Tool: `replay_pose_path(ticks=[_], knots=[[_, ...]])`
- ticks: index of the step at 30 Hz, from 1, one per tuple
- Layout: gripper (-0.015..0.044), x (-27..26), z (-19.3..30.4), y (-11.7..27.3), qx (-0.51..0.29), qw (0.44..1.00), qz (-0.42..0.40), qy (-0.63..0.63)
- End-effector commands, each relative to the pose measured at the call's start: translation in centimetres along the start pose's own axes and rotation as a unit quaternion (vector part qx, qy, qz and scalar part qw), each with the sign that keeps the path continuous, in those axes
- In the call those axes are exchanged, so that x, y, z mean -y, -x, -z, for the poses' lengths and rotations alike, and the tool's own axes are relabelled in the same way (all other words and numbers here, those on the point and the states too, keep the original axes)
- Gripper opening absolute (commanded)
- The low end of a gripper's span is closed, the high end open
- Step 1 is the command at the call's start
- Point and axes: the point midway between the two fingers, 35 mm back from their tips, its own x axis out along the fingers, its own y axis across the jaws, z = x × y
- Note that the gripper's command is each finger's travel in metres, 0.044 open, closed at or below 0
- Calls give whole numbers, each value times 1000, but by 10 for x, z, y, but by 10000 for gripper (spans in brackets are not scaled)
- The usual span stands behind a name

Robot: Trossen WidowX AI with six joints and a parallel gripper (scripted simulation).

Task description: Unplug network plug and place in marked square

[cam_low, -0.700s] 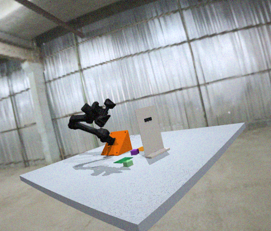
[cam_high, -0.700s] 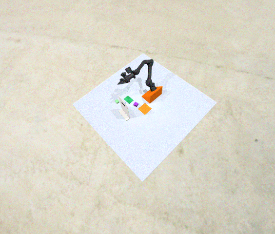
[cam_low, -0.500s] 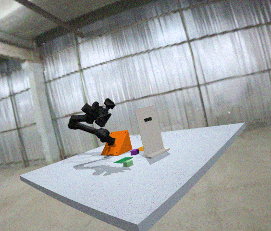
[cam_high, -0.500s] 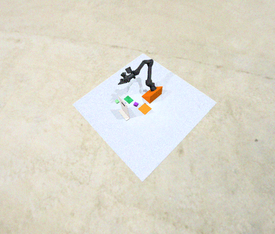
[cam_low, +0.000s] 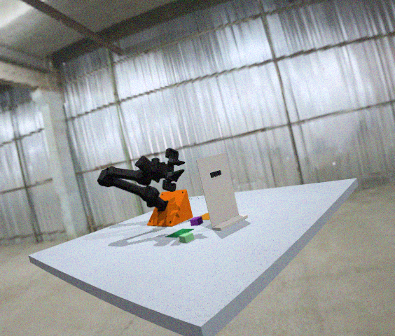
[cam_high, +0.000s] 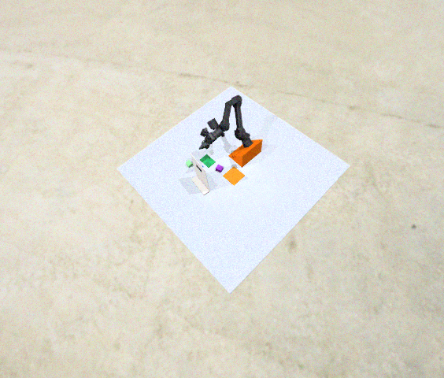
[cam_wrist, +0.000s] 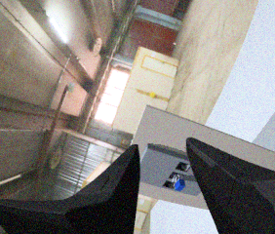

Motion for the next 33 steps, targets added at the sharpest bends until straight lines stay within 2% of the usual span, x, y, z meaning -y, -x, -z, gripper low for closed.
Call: replay_pose_path(ticks=[1, 20, 25, 33], knots=[[156, 3, 32, 3, -14, 999, 4, -48], [156, 10, 118, 47, -47, 971, 9, -236], [156, 10, 118, 44, -47, 971, 8, -236], [156, 12, 112, 8, -47, 971, 8, -235]])
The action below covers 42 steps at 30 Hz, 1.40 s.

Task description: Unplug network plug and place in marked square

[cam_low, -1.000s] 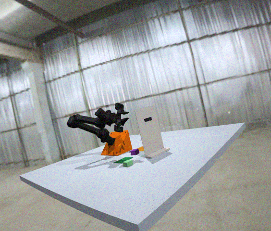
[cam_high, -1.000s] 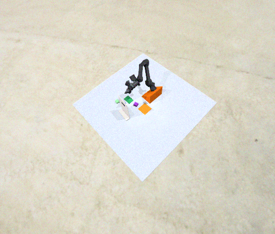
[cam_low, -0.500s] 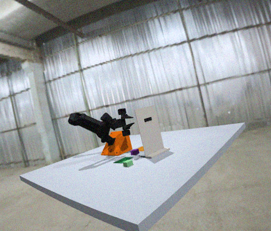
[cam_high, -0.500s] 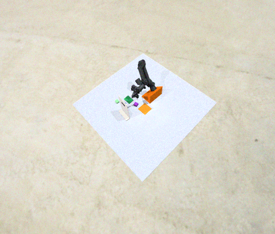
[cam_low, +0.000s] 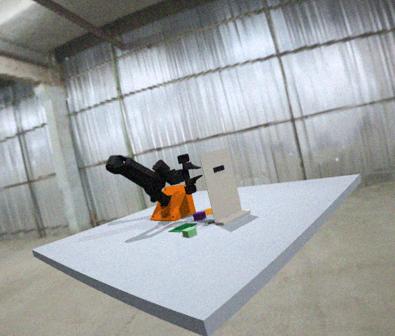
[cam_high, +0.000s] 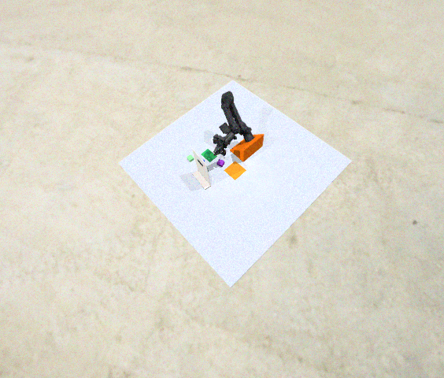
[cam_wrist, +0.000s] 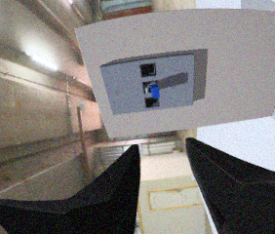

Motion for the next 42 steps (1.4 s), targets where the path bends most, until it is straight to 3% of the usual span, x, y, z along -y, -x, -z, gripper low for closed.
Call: replay_pose_path(ticks=[1, 42], knots=[[156, 0, -5, -19, 0, 1000, -1, -2], [156, 1, -23, -83, 2, 1000, -2, -1]])
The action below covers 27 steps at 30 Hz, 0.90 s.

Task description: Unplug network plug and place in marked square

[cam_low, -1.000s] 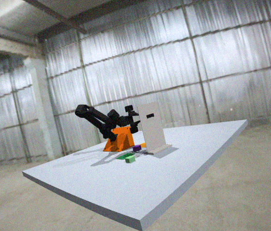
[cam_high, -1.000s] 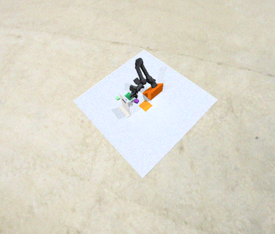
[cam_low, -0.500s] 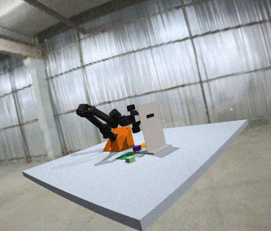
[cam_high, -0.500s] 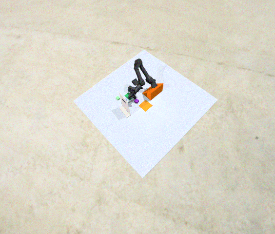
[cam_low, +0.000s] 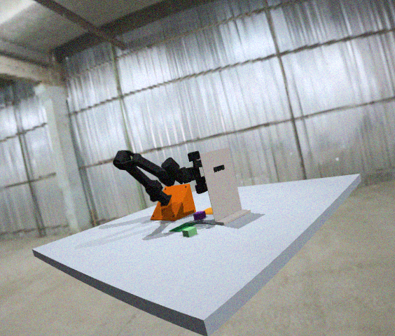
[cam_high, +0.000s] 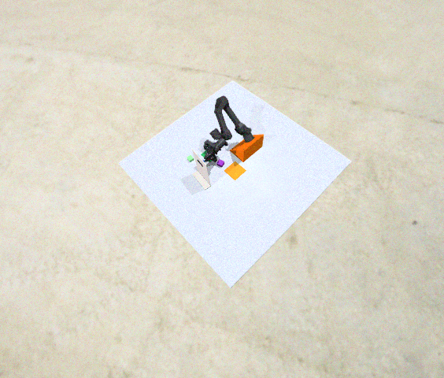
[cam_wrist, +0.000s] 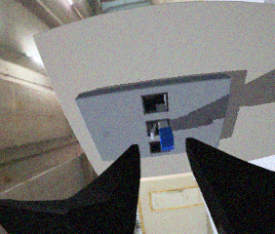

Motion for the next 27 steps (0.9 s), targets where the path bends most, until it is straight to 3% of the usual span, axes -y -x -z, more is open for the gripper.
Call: replay_pose_path(ticks=[1, 8, 11, 22, 27], knots=[[156, 2, -1, -8, -2, 1000, 1, 2], [156, 2, -4, -16, -1, 1000, 1, 2], [77, 2, -4, -16, -1, 1000, 1, 2], [4, 2, -4, -16, -1, 1000, 1, 2], [0, 2, -4, -15, -1, 1000, 1, 2]])
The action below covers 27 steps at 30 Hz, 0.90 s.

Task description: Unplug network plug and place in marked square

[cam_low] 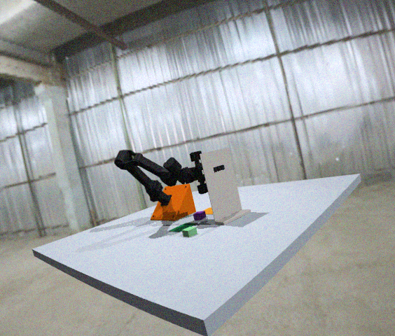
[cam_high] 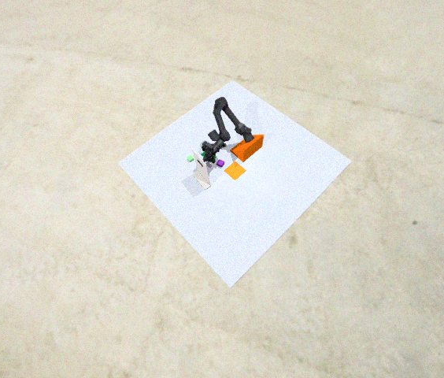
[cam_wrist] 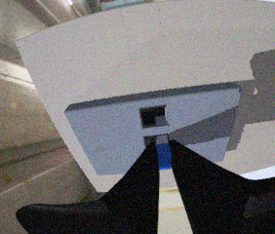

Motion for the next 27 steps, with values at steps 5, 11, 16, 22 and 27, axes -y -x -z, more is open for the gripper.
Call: replay_pose_path(ticks=[5, 11, 16, 22, 27], knots=[[0, 0, 1, 4, -2, 1000, 0, 2], [0, 0, 2, 7, -2, 1000, 0, 2], [0, 0, 2, 10, -2, 1000, 1, 2], [0, 1, 3, 13, -2, 1000, 1, 2], [0, 1, 4, 16, -2, 1000, 1, 2]])
